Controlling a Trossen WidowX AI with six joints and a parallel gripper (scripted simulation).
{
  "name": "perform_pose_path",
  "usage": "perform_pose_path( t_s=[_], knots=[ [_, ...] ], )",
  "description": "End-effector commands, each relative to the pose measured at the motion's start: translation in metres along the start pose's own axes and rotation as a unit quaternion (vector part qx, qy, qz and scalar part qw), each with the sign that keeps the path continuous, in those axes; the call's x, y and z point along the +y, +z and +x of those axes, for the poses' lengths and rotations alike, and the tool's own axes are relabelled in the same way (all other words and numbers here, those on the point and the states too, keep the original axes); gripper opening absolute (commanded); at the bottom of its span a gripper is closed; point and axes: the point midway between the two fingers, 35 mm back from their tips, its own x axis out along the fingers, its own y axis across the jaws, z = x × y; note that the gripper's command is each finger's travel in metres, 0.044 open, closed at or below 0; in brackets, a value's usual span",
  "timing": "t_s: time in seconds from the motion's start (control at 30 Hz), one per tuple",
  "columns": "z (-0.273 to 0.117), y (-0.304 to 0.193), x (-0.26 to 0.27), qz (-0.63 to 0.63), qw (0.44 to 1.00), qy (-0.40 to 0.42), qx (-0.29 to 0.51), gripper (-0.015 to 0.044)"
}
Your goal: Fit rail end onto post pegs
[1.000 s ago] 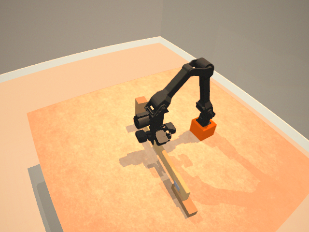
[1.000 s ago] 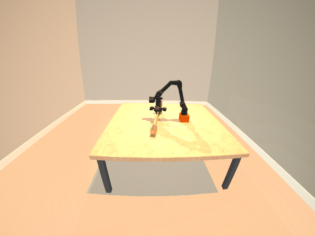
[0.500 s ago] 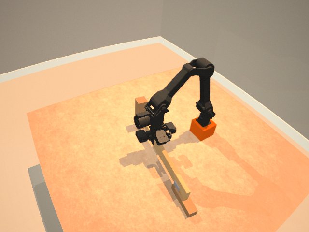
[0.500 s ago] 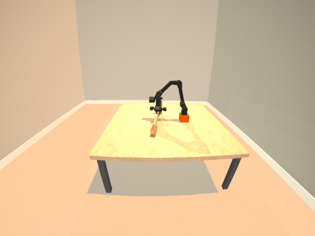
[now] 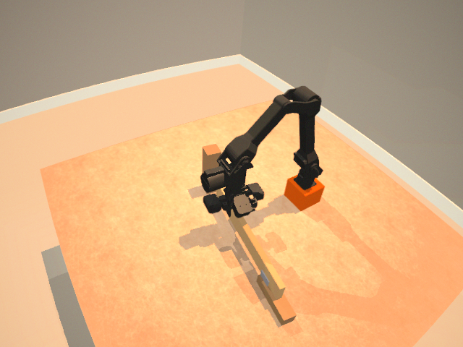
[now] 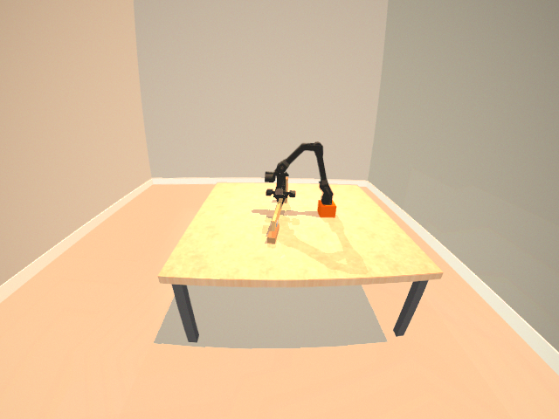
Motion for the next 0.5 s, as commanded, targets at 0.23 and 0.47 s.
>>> perform_pose_path(
  t_s=[0.23, 0.47],
  knots=[
    [-0.0024, 0.0007, 0.0001, 0.0, 1.0, -0.001, -0.002, 0.0],
    [-0.002, -0.0003, 0.0002, 0.0, 1.0, -0.001, -0.002, 0.0]
  ],
)
